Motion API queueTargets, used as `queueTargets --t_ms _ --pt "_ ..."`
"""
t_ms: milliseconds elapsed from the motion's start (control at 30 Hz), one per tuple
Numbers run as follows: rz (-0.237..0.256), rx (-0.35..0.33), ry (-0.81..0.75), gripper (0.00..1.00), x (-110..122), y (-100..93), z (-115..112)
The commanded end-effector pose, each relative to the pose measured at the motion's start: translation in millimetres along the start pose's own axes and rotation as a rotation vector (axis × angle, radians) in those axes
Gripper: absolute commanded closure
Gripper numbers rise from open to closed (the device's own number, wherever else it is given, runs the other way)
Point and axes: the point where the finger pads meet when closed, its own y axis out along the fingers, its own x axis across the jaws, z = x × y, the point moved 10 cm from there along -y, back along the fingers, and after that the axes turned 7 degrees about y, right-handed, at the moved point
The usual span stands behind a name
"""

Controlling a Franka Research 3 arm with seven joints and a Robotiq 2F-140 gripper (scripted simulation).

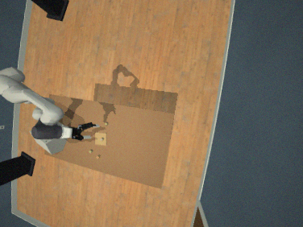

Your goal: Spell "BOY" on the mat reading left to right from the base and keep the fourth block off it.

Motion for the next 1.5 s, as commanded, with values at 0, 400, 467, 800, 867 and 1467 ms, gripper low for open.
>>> queueTargets --t_ms 0,400,467,800,867,1467 --pt "-0.003 -0.002 0.139 0.00 -1.6 -1.2 -0.6" --pt "-0.025 0.016 0.292 0.00 -2.3 -6.5 1.1" --pt "-0.030 0.020 0.329 0.00 -2.3 -7.5 1.5" --pt "-0.047 0.037 0.467 0.00 -2.1 -10.7 3.0" --pt "-0.050 0.040 0.495 0.00 -2.0 -11.3 3.3" --pt "-0.075 0.071 0.740 0.00 -0.1 -14.2 6.1"
